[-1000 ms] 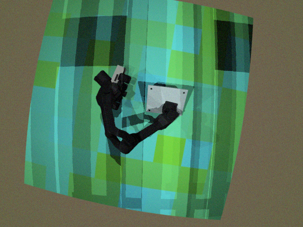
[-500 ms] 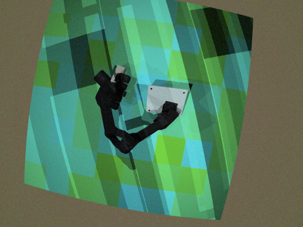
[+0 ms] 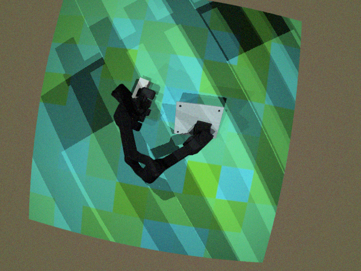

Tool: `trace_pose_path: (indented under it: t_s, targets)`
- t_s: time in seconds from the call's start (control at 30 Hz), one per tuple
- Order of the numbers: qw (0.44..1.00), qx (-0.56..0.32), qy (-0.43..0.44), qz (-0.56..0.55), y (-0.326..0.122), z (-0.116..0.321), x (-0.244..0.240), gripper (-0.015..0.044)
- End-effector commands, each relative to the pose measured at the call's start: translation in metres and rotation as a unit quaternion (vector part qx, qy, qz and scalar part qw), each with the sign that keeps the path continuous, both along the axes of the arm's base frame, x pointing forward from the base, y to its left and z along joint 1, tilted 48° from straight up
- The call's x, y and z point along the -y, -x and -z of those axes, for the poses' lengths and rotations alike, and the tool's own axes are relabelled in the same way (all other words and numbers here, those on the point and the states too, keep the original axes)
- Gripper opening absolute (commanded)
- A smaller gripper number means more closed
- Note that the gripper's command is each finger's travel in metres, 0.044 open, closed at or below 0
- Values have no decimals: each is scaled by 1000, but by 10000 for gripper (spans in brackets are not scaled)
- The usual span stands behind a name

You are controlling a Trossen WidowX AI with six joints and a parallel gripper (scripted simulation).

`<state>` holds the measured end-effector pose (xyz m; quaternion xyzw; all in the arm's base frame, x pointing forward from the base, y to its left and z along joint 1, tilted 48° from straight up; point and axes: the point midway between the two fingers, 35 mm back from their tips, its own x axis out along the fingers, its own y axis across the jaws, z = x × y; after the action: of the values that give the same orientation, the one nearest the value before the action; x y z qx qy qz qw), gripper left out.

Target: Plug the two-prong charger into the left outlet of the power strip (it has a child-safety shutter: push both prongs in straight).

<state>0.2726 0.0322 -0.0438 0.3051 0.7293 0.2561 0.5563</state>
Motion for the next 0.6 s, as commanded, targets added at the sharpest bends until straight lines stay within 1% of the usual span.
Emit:
trace_pose_path:
  t_s: [0.0,0.57]
  targets:
    - [1000,3,-1,3,-3,-1,0,0]
    - [1000,4,-1,3,-9,0,1,0]
